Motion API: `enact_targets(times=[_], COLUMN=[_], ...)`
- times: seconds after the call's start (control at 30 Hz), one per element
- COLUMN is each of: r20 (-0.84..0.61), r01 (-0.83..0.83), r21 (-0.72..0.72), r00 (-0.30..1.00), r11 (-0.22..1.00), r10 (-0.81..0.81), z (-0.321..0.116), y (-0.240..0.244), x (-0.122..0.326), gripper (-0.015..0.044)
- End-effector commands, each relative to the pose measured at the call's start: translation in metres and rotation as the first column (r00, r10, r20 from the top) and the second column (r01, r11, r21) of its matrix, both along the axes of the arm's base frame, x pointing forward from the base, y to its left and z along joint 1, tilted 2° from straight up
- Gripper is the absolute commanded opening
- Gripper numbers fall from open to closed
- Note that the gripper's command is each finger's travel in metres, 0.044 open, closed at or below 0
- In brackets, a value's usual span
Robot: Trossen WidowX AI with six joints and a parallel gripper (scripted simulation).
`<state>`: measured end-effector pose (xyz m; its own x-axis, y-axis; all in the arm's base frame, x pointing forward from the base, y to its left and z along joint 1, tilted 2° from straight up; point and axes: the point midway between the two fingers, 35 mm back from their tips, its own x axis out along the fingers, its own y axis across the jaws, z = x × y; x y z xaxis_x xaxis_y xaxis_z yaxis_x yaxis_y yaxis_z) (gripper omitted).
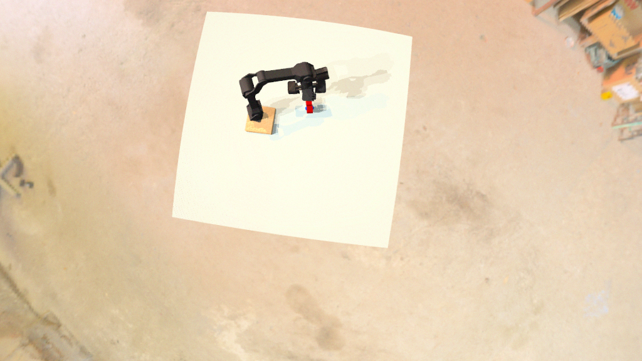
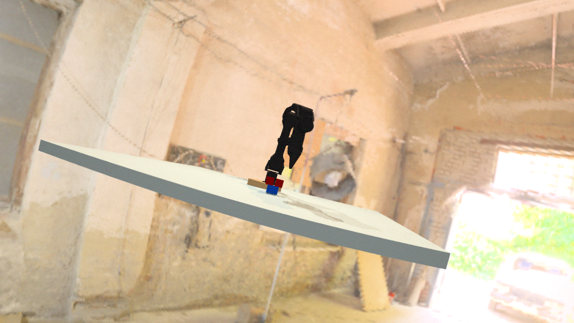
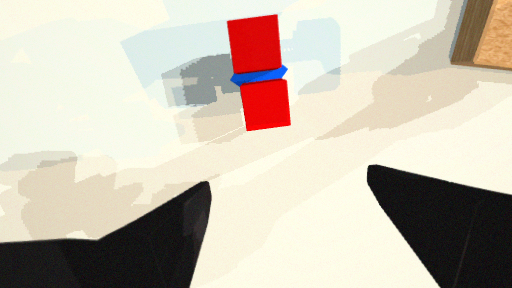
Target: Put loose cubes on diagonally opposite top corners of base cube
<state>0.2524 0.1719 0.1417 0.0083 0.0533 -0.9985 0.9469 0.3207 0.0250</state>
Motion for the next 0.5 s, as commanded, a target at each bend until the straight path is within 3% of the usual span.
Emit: enact_targets(times=[0.0, 0.47], r20=[-0.002, -0.004], r01=[-0.020, -0.020], r21=[0.006, 0.008], r00=[1.000, 1.000], r11=[1.000, 1.000], r10=[0.020, 0.020], z=[0.004, 0.005], y=[0.041, 0.058], x=[-0.028, -0.043], gripper=[0.0400, 0.0400])
